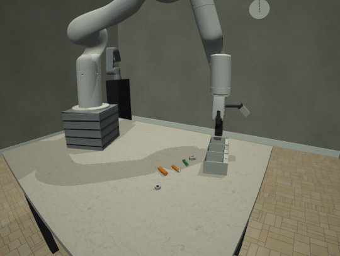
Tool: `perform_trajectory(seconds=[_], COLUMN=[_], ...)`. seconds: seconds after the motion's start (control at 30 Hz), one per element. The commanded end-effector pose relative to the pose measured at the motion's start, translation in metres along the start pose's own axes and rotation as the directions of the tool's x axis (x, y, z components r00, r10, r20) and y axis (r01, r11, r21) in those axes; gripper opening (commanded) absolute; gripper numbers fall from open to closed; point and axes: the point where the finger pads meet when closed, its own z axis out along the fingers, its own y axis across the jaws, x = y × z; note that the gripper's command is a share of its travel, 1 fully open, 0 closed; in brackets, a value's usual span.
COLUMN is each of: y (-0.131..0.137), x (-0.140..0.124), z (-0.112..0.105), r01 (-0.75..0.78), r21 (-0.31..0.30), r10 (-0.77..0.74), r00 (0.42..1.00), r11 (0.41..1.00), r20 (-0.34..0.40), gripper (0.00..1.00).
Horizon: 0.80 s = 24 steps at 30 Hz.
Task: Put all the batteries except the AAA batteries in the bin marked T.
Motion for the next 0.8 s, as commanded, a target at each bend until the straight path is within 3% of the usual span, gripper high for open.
perform_trajectory(seconds=[0.0, 0.2, 0.63, 0.77], y=[0.0, 0.0, 0.0, 0.0], x=[0.0, 0.0, 0.0, 0.0], z=[-0.007, -0.024, -0.132, -0.132], r01=[0.0, 0.0, 0.0, 0.0], r21=[0.0, 0.0, 0.0, 0.0], r10=[0.0, 0.0, 0.0, 0.0], r00=[1.0, 1.0, 1.0, 1.0], r11=[1.0, 1.0, 1.0, 1.0], r20=[-0.001, -0.001, -0.001, -0.001], gripper=[0.07, 0.07, 0.07, 0.07])
